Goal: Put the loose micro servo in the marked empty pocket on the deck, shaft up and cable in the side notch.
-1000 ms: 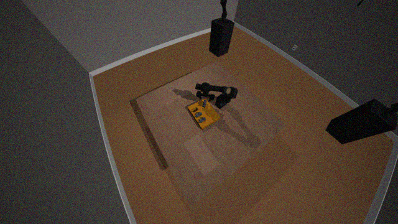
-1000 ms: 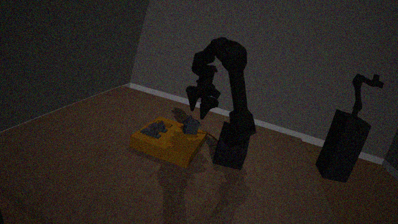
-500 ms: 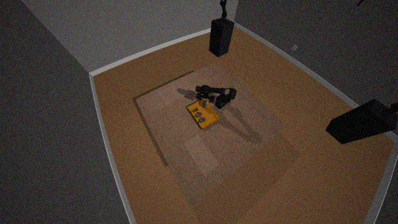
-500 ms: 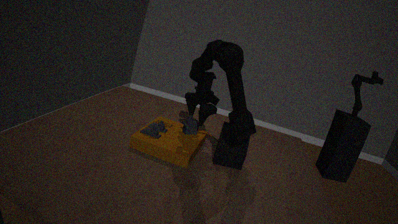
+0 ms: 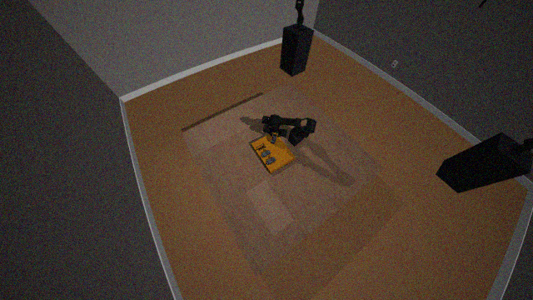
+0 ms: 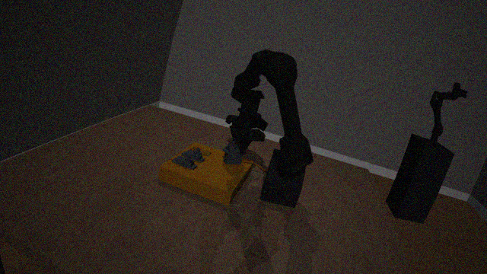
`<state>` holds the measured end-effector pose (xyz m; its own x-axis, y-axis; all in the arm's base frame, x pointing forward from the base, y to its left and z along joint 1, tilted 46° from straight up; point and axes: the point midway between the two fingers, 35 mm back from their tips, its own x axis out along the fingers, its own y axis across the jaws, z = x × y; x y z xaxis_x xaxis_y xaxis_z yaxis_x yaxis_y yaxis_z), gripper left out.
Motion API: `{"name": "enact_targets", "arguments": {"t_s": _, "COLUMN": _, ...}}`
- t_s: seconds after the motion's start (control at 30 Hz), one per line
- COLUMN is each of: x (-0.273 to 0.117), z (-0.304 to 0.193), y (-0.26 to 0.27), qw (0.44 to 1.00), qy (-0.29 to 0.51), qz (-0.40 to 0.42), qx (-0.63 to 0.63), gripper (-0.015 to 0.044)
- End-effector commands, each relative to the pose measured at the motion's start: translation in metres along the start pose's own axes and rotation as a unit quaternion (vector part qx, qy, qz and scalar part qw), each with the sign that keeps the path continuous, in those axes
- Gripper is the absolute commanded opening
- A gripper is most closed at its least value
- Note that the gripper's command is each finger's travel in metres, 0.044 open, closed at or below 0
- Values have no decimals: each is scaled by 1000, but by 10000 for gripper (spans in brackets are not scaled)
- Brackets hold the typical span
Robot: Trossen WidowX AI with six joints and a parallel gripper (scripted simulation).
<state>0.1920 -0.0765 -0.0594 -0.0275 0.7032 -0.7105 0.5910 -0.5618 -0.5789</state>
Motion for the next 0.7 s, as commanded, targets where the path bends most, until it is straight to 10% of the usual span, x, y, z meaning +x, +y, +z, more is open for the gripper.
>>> {"name": "enact_targets", "arguments": {"t_s": 0.0, "x": 0, "z": 0, "y": 0, "qw": 1000, "qy": 2, "qz": 1, "qx": 2, "gripper": 125}}
{"name": "enact_targets", "arguments": {"t_s": 0.3, "x": -9, "z": 0, "y": 1, "qw": 1000, "qy": 1, "qz": 1, "qx": 2, "gripper": 0}}
{"name": "enact_targets", "arguments": {"t_s": 0.67, "x": -30, "z": 0, "y": -9, "qw": 1000, "qy": 1, "qz": 1, "qx": 2, "gripper": 0}}
